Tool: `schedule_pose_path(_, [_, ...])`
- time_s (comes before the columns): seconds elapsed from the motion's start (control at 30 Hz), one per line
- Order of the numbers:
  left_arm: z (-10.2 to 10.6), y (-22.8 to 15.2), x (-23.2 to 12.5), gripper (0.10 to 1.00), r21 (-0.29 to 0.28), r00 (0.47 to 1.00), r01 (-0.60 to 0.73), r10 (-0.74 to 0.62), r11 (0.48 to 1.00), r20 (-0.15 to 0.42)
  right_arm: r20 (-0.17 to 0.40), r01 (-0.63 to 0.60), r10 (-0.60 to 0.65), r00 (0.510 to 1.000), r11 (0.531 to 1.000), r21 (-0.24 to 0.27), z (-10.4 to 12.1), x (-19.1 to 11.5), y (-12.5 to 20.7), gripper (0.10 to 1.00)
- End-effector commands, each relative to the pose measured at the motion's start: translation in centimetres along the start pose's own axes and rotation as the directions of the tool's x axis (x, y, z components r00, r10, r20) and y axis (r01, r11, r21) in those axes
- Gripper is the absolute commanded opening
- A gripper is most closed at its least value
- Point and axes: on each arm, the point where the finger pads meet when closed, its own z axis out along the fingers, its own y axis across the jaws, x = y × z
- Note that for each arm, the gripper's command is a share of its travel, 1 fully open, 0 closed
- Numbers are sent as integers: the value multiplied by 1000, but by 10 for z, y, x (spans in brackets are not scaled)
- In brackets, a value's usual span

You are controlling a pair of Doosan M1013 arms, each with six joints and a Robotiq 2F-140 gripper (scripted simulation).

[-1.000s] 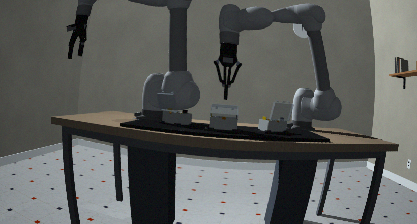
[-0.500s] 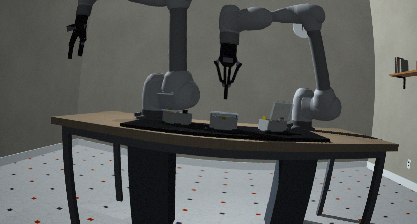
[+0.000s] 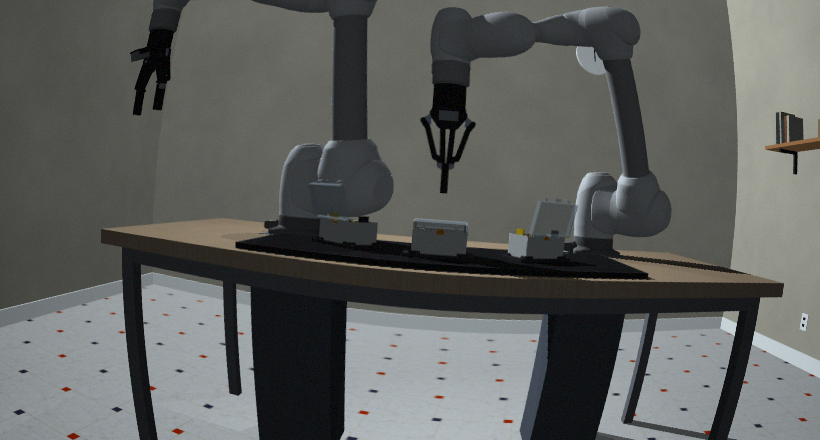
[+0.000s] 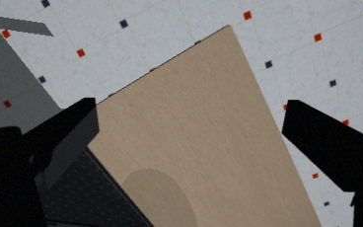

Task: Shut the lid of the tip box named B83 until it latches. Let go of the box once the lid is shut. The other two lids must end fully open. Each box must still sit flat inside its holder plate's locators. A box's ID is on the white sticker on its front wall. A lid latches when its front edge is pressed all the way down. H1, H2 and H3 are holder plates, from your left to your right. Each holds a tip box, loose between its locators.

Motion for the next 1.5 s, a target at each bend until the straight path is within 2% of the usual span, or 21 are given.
schedule_pose_path(0.0, [-9, 0, 0, 99, -1, 1000, 0, 0, 1000, -2, -2, 0, 0, 1000, 1000, 0, -1, 0, 0, 1000])
schedule_pose_path(0.87, [-52, 0, 0, 99, -1, 1000, 0, 0, 1000, -2, -2, 0, 0, 1000, 1000, 0, -1, 0, 0, 1000])
schedule_pose_path(1.47, [-52, 0, 0, 99, -1, 1000, 0, 0, 1000, -2, -2, 0, 0, 1000, 1000, 0, -1, 0, 0, 1000])
